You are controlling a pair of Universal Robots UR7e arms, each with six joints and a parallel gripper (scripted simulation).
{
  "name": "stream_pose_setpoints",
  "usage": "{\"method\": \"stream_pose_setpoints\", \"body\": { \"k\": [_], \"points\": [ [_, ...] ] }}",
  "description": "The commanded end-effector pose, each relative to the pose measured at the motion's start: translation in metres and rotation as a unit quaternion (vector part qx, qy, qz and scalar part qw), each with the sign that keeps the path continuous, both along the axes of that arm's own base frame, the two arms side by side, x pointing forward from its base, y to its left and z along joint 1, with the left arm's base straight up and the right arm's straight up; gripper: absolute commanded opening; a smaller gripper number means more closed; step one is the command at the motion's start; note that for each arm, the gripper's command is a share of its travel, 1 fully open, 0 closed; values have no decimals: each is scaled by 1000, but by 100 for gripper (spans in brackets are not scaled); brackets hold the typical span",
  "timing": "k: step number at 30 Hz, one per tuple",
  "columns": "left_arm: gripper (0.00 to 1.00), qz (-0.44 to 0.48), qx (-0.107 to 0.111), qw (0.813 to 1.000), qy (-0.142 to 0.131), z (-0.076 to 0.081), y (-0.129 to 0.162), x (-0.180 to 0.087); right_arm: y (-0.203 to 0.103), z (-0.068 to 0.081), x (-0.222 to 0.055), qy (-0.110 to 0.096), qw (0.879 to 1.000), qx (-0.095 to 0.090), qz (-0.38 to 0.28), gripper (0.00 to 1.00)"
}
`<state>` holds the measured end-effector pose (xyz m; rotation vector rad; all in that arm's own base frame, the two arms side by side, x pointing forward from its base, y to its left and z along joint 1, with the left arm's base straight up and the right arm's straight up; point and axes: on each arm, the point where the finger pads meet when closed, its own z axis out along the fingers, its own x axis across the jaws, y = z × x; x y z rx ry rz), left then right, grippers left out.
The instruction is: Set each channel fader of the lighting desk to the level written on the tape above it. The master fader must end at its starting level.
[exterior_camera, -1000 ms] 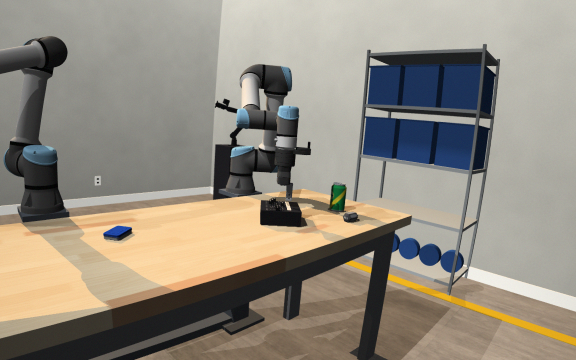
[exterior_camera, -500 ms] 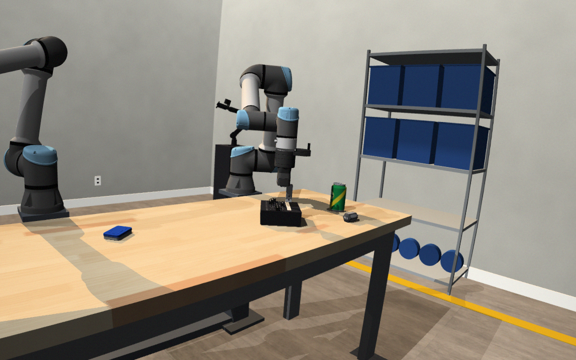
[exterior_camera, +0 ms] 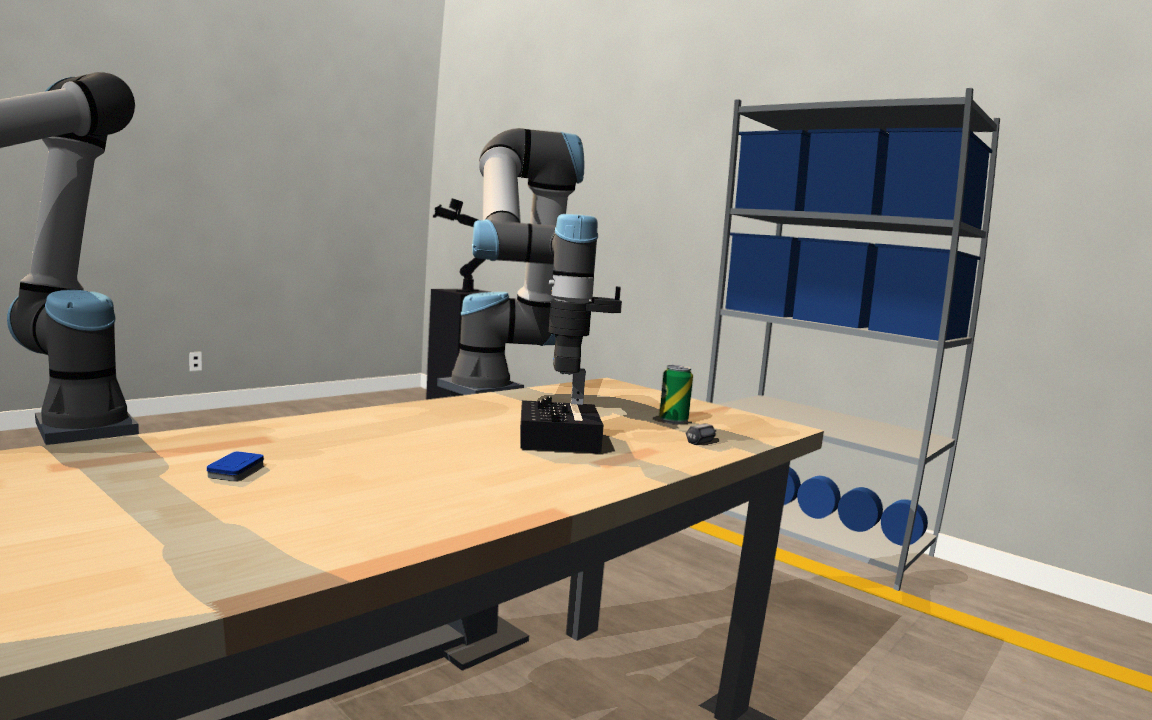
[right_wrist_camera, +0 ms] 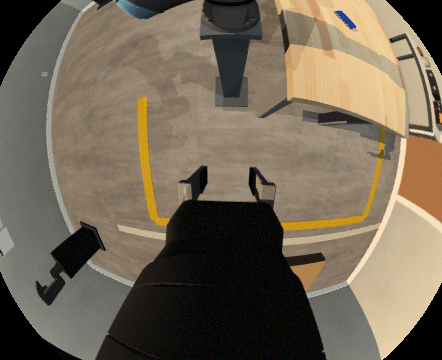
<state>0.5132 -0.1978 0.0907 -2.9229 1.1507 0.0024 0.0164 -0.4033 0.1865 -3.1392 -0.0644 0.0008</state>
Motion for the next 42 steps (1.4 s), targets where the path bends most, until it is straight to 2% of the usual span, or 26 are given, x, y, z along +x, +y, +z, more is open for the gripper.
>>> {"method": "stream_pose_setpoints", "body": {
  "k": [1, 23, 42],
  "points": [
    [0, 0, 0, 1000, -1, 1, 0, 0, 0, 1, 0, 0, 1000, -1, 0, 100],
    [0, 0, 0, 1000, -1, -11, 0, 0, 0, 1, 0, 0, 1000, -1, 0, 100],
    [0, 0, 0, 1000, -1, -11, 0, 0, 0, 1, 0, 0, 1000, -1, 0, 100]
  ]
}}
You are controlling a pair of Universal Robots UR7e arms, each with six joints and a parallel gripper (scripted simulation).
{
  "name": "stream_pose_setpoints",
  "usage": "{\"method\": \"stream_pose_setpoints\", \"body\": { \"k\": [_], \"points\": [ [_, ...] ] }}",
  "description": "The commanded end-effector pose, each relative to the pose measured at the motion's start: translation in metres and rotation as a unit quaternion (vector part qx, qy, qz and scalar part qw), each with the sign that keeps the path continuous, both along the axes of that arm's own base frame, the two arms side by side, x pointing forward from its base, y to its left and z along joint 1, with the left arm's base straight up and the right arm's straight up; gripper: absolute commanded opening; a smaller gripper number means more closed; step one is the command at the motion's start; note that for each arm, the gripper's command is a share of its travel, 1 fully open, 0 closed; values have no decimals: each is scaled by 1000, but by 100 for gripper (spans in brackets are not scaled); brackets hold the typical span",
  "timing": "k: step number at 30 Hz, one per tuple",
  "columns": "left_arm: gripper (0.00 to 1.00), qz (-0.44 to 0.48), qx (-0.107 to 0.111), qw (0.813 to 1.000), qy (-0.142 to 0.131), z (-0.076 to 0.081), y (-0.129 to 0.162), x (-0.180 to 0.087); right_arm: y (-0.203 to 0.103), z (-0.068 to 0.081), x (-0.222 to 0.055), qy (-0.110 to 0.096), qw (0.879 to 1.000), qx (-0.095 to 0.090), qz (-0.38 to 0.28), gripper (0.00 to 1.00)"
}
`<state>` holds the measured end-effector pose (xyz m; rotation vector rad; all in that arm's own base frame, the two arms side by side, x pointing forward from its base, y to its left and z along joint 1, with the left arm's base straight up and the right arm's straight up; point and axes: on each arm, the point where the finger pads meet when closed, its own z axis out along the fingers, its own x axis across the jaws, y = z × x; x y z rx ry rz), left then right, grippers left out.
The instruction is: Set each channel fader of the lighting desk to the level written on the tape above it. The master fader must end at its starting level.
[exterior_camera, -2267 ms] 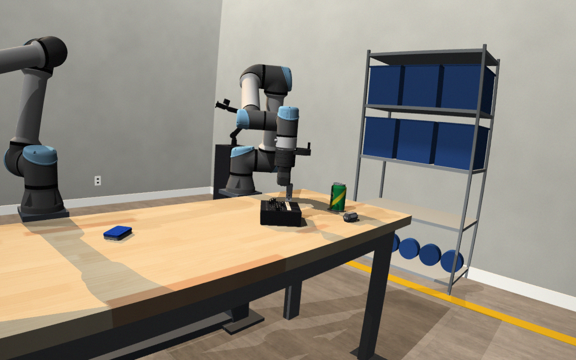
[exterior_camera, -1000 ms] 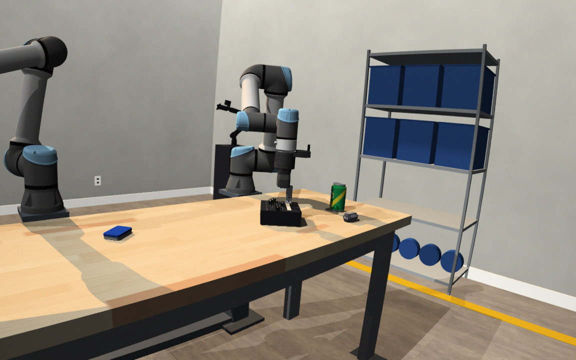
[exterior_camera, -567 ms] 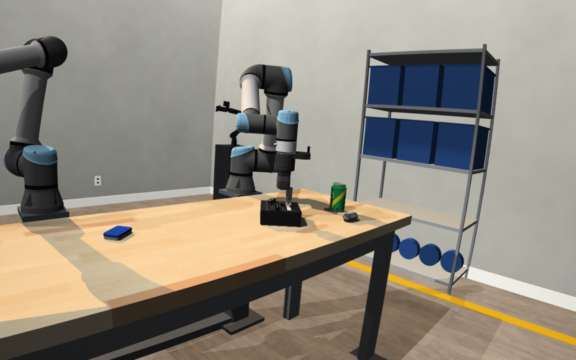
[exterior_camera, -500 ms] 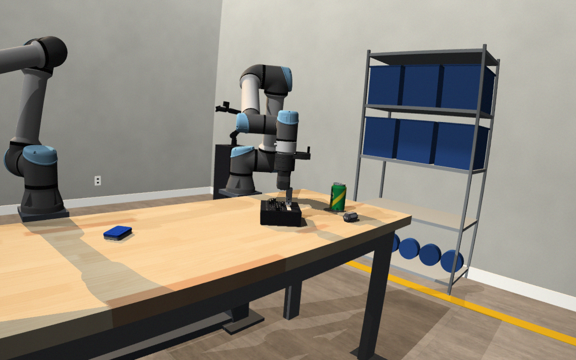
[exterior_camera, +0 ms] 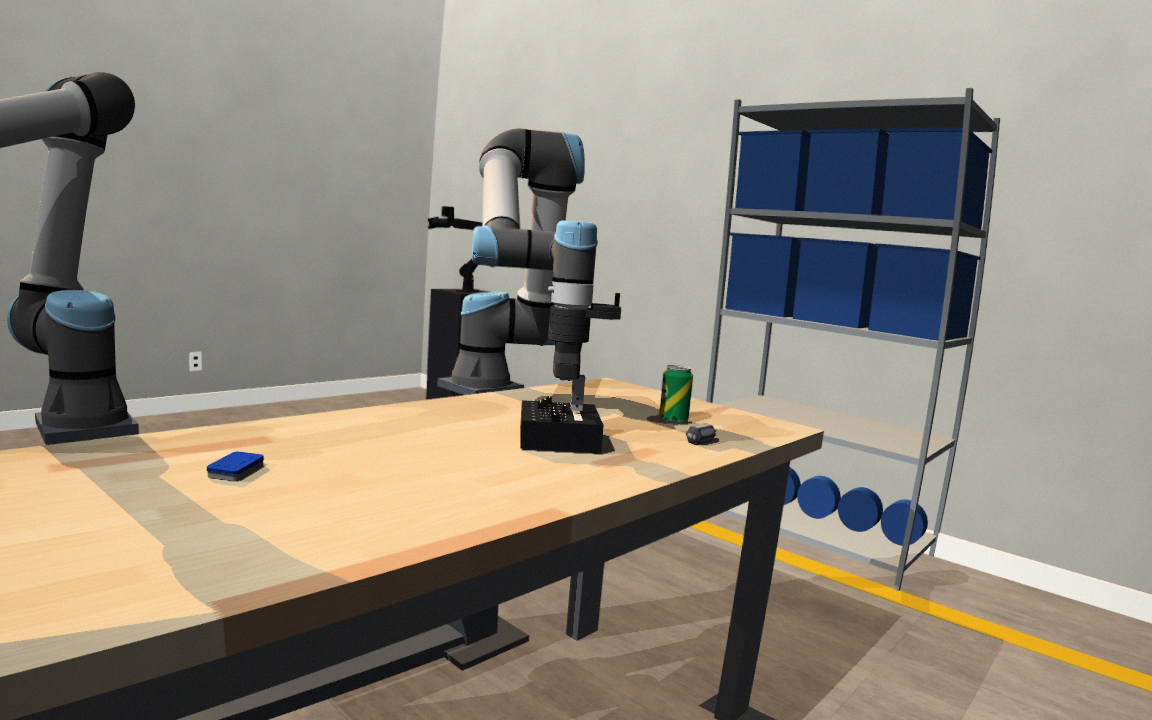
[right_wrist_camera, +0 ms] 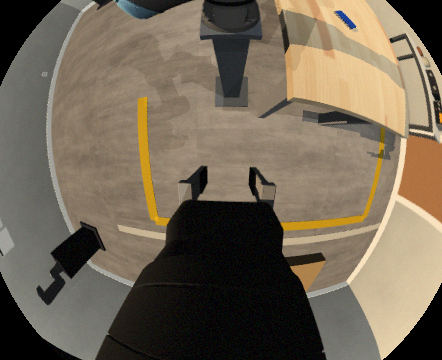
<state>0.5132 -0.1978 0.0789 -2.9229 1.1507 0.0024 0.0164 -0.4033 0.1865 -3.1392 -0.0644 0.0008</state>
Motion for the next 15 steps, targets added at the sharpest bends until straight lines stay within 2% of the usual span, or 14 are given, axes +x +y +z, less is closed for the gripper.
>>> {"method": "stream_pose_setpoints", "body": {
  "k": [1, 15],
  "points": [
    [0, 0, 0, 1000, -1, 1, 0, 0, 0, 1, 0, 0, 1000, -1, 0, 100],
    [0, 0, 0, 1000, -1, 1, -2, -1, 0, 1, 0, 0, 1000, -1, 0, 100]
  ]
}}
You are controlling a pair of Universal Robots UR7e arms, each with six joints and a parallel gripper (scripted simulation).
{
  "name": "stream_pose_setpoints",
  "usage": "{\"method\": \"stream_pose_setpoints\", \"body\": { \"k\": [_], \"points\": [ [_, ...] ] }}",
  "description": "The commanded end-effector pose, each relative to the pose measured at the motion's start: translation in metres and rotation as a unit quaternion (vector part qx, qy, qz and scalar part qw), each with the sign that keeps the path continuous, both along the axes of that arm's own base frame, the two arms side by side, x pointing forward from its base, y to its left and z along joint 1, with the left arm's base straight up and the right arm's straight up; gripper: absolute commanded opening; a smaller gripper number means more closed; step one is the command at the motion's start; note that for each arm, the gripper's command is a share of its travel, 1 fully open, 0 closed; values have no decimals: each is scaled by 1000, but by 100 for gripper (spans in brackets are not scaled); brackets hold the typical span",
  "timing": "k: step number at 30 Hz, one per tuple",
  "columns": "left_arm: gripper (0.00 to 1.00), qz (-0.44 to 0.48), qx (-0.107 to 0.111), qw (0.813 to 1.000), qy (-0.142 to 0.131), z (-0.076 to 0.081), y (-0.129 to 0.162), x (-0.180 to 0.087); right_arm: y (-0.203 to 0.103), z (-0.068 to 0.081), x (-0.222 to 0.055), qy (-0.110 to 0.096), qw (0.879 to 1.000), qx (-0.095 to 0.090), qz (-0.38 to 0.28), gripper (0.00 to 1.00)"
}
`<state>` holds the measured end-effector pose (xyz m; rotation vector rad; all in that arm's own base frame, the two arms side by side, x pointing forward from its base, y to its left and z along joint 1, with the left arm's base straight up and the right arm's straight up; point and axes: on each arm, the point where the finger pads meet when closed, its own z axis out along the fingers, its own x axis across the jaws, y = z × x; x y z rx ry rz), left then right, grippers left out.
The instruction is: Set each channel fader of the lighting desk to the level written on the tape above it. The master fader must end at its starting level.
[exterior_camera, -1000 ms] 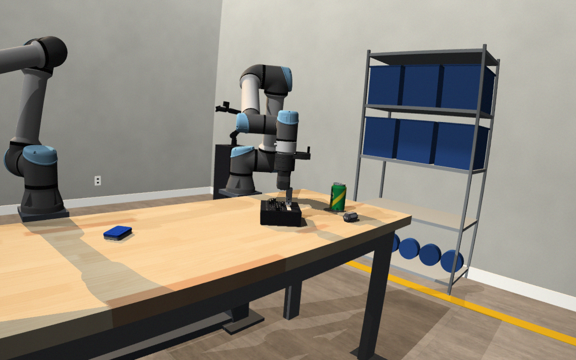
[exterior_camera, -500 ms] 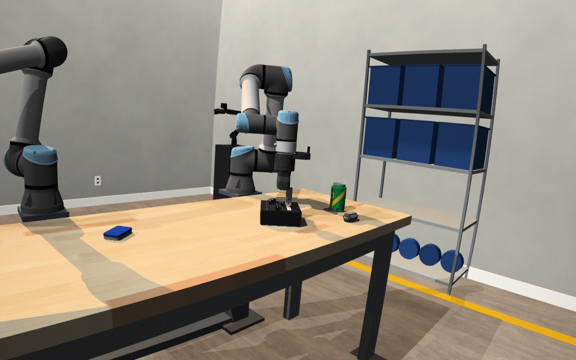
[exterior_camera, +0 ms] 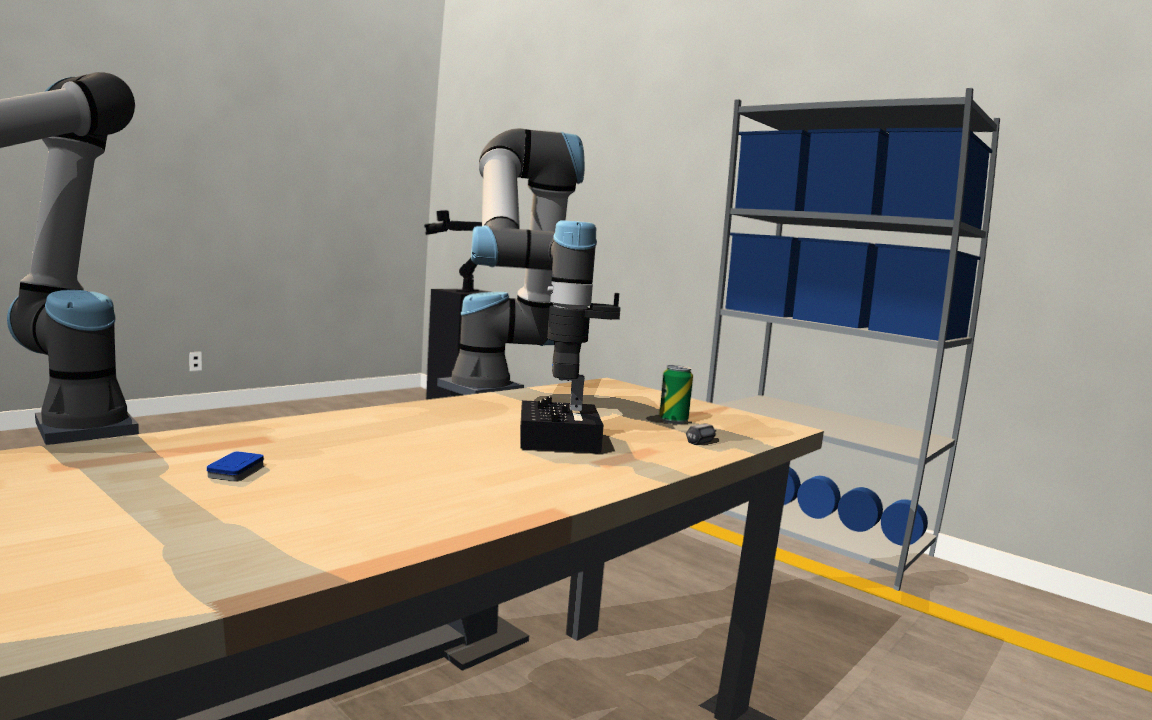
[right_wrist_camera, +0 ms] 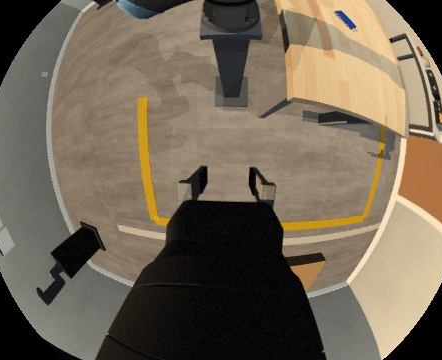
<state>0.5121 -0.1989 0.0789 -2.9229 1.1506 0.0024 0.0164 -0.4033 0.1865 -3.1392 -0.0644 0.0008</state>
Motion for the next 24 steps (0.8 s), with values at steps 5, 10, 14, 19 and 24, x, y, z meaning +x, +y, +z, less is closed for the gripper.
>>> {"method": "stream_pose_setpoints", "body": {
  "k": [5, 10, 14, 19, 24],
  "points": [
    [0, 0, 0, 1000, -1, 1, -2, -1, 0, 1, 0, 0, 1000, -1, 0, 100],
    [0, 0, 0, 1000, -1, 1, -3, -3, 0, 1, 0, 0, 1000, -1, 0, 100],
    [0, 0, 0, 1000, -1, 1, -4, -3, 0, 1, 0, 0, 1000, -1, 0, 100],
    [0, 0, 0, 1000, -1, 1, -6, -5, 0, 1, 0, 0, 1000, -1, 0, 100],
    [0, 0, 0, 1000, -1, 1, -8, -7, 0, 1, 0, 0, 1000, -1, 0, 100]
  ]
}}
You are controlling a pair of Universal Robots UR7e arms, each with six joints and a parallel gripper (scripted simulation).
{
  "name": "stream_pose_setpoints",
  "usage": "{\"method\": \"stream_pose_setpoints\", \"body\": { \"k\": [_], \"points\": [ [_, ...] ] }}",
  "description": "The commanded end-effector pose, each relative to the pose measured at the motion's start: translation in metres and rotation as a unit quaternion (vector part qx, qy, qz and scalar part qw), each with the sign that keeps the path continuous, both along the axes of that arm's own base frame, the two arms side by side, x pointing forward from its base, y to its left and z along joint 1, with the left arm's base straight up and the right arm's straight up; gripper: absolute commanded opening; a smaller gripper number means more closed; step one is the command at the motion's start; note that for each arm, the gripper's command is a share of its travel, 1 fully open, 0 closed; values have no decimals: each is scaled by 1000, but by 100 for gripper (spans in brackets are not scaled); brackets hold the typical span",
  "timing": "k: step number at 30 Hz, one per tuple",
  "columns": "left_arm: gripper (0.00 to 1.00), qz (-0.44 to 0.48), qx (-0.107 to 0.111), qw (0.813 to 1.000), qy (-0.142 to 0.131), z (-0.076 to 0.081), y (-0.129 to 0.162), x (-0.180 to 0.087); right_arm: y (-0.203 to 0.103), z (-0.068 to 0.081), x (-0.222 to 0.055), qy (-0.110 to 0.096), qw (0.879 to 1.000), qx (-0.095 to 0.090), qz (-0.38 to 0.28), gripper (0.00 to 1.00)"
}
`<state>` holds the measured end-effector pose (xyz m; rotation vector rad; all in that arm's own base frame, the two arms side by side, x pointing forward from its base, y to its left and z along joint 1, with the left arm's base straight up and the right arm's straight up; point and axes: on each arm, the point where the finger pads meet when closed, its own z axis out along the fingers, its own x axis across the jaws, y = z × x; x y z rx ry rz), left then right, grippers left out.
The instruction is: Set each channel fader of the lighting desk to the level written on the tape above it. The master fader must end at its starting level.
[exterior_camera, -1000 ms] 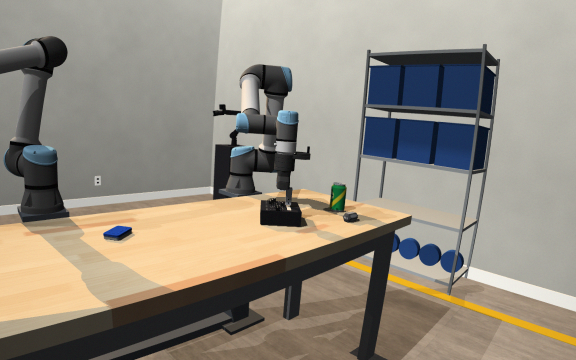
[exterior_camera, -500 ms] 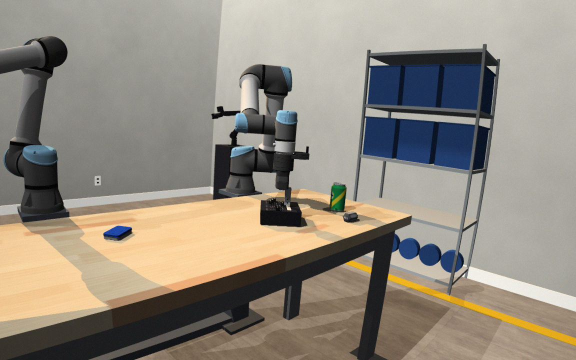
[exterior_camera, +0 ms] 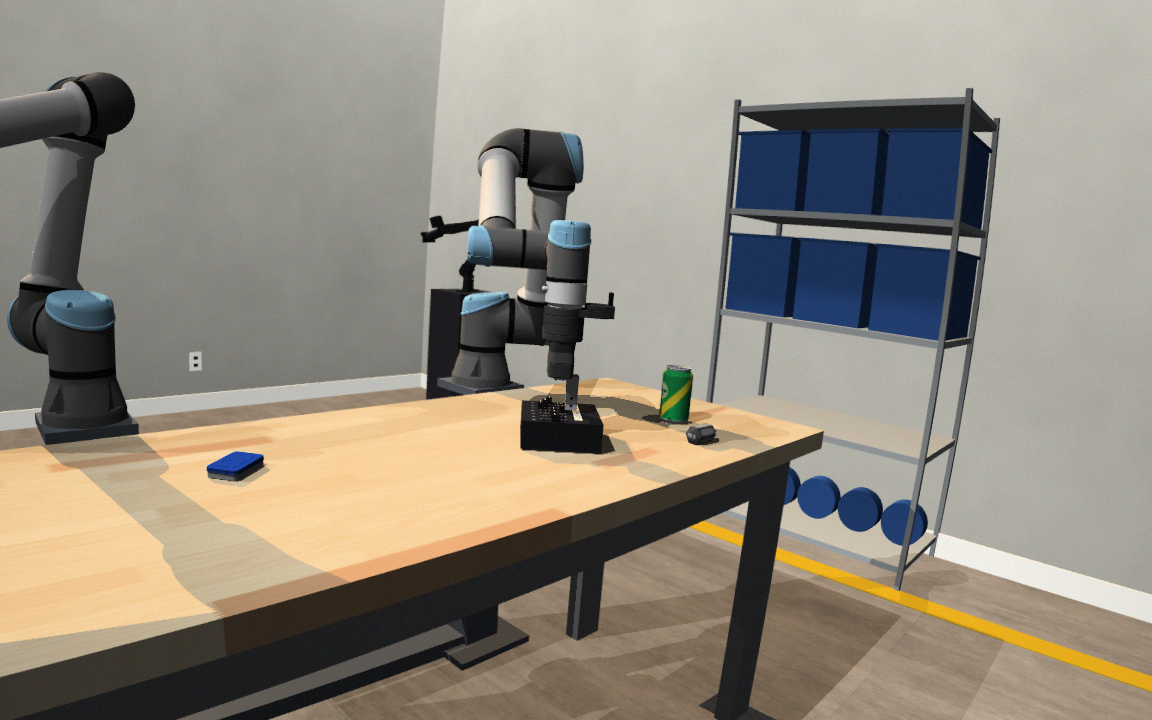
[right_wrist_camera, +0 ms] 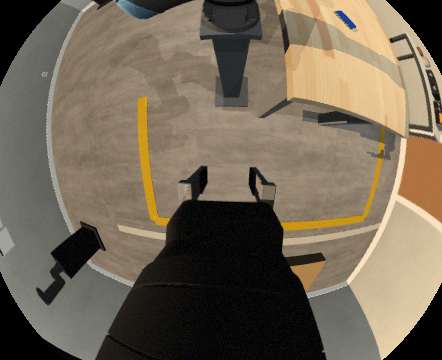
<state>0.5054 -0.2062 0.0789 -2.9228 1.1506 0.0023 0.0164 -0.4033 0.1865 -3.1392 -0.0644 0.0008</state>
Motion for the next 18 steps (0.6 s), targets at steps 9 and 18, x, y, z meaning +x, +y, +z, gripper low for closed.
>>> {"method": "stream_pose_setpoints", "body": {
  "k": [9, 18],
  "points": [
    [0, 0, 0, 1000, -1, 1, -4, -3, 0, 1, 0, 0, 1000, -1, 0, 100],
    [0, 0, 0, 1000, -1, 1, -8, -7, 0, 1, 0, 0, 1000, -1, 0, 100]
  ]
}}
